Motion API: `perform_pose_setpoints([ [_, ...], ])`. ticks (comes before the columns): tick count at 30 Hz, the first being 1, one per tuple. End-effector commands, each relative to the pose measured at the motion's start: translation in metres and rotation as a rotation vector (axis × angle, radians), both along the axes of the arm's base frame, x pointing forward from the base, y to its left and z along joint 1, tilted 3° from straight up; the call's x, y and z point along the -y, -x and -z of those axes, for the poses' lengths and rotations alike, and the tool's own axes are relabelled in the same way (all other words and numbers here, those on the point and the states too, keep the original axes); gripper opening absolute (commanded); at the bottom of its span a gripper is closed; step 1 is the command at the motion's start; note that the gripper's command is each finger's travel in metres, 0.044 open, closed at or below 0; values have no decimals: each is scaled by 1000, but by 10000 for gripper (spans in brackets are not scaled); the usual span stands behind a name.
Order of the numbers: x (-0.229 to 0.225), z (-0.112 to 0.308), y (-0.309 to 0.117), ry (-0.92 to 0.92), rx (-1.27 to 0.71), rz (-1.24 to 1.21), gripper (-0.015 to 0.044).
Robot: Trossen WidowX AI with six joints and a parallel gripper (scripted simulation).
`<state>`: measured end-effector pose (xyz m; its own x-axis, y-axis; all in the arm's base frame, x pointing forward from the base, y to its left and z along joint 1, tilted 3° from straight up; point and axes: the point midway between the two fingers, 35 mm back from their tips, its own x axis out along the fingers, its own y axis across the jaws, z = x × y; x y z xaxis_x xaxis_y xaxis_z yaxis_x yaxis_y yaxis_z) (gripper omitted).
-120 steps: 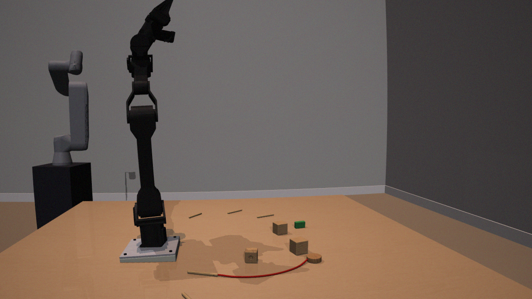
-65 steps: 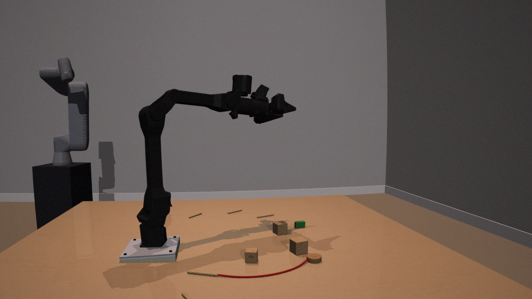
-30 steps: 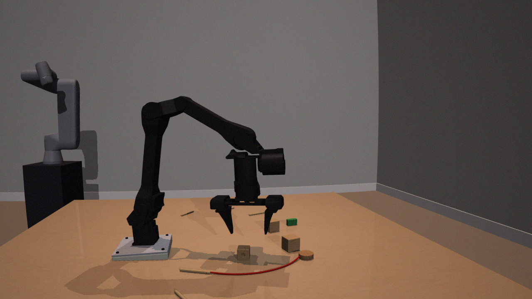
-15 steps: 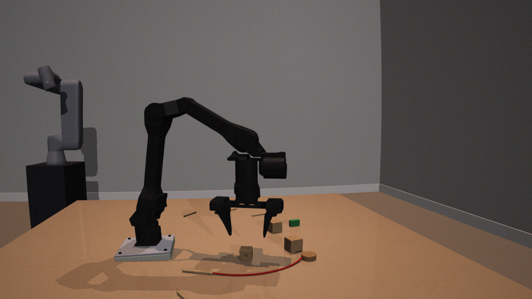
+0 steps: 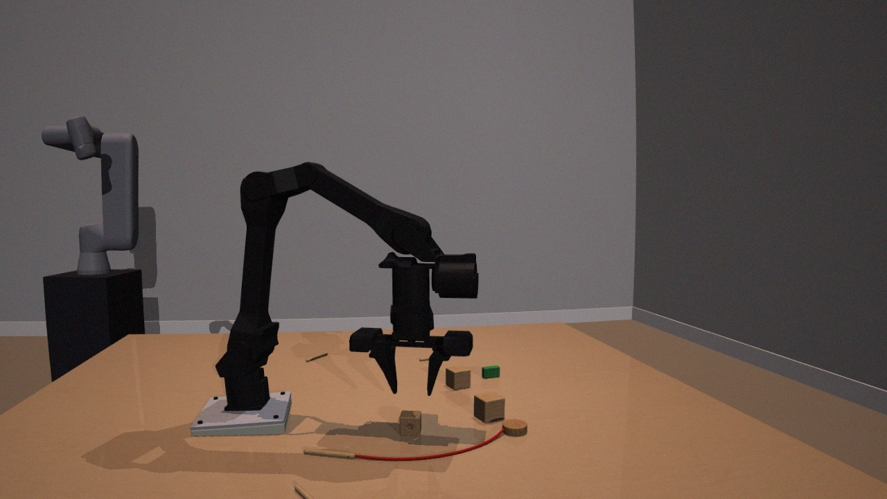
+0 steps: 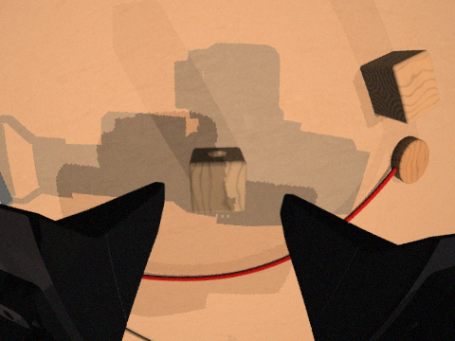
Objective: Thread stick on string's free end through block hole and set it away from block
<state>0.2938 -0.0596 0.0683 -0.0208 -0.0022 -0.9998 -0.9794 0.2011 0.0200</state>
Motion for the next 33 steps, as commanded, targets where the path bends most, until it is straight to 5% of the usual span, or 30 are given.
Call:
perform_pose_setpoints([
  [1, 0, 0, 0, 0, 0, 0, 244],
  [6, 0, 0, 0, 0, 0, 0, 244],
  [16, 0, 0, 0, 0, 0, 0, 0],
  [33, 0, 0, 0, 0, 0, 0, 0],
])
